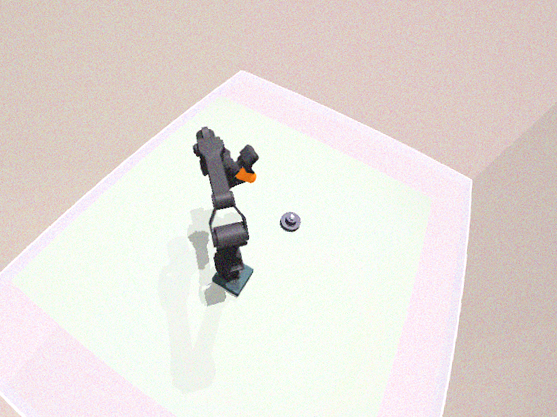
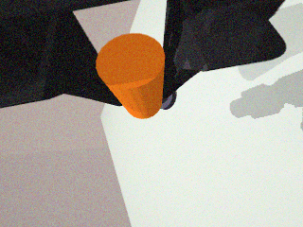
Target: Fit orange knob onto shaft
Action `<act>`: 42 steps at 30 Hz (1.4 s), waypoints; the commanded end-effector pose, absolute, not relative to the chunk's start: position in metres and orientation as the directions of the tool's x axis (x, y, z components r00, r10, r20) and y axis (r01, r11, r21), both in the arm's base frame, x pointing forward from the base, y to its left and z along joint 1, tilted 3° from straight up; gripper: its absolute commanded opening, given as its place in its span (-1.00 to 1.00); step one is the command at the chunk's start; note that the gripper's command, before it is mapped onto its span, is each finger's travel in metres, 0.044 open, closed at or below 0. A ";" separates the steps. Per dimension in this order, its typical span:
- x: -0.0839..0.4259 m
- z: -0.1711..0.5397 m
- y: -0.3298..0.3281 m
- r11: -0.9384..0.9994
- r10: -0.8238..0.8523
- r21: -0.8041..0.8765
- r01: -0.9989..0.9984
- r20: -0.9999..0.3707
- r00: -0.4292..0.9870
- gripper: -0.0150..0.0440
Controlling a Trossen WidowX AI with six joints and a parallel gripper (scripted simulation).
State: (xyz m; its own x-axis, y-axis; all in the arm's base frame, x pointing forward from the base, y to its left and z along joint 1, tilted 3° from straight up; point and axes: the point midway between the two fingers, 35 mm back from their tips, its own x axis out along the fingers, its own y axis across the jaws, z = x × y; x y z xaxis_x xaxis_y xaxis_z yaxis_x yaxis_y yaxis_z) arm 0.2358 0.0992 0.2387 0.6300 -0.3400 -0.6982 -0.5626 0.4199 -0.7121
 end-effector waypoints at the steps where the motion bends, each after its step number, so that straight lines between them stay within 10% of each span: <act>1: 0.238 0.249 0.102 0.388 -0.377 -0.776 -0.497 -0.626 0.683 -0.49; 42: 0.238 0.253 0.103 0.365 -0.399 -0.813 -0.455 -0.578 0.712 -0.49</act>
State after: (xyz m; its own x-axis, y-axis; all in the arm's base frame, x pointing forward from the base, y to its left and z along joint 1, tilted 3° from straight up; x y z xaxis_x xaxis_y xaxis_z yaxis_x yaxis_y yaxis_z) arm 0.2377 0.1037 0.2526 0.7108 -0.3983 -0.5798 -0.4553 0.3677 -0.8108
